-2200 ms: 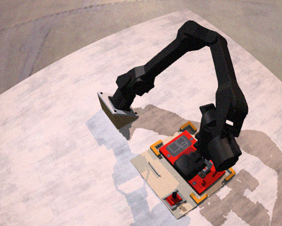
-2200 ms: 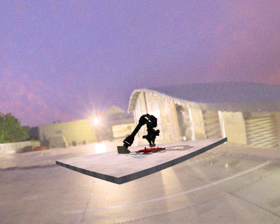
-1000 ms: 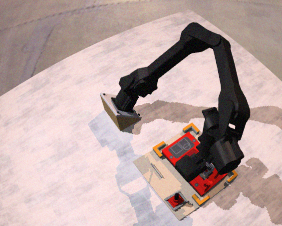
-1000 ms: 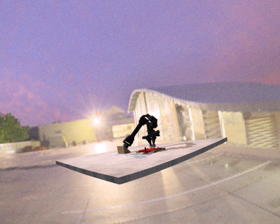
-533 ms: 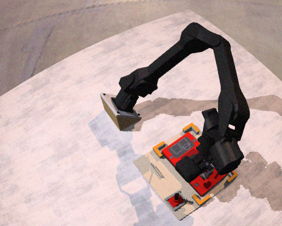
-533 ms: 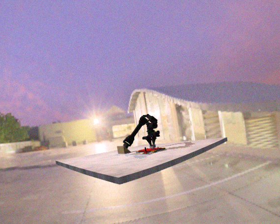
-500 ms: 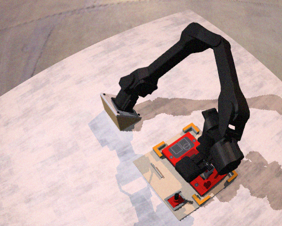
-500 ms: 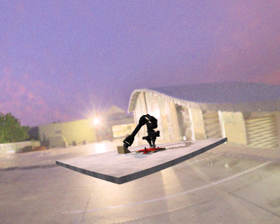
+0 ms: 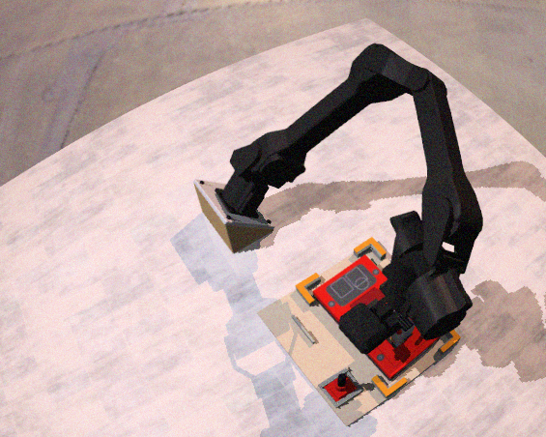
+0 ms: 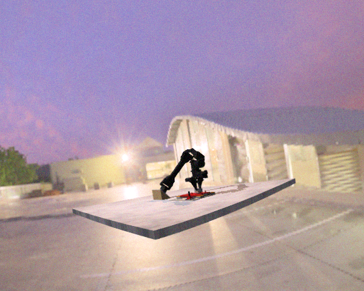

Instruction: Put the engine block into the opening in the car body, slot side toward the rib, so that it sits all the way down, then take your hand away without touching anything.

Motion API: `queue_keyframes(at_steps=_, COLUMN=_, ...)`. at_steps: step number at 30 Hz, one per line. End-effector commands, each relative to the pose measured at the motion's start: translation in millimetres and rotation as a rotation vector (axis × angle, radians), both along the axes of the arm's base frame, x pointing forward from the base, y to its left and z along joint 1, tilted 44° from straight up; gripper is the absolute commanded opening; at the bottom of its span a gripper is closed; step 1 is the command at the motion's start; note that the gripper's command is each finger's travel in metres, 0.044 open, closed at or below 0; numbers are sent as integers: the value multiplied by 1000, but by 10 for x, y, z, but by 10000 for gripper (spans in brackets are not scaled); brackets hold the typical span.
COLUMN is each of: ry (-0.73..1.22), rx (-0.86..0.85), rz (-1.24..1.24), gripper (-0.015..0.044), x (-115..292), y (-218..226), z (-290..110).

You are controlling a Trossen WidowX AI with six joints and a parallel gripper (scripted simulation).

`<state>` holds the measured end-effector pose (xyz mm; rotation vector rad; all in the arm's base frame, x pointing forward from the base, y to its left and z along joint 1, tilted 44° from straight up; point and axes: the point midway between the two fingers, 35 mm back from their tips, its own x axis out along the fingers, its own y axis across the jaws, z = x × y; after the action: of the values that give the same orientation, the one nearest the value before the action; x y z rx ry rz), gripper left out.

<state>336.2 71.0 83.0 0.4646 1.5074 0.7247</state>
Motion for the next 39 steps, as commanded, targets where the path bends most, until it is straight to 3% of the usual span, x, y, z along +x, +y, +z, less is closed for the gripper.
queue_keyframes(at_steps=1, ry=2, rx=4, rz=-6, gripper=159, x=-1, y=13, z=1)
queue_keyframes(at_steps=39, ry=0, rx=4, rz=-4, gripper=159, x=-9, y=72, z=-64)
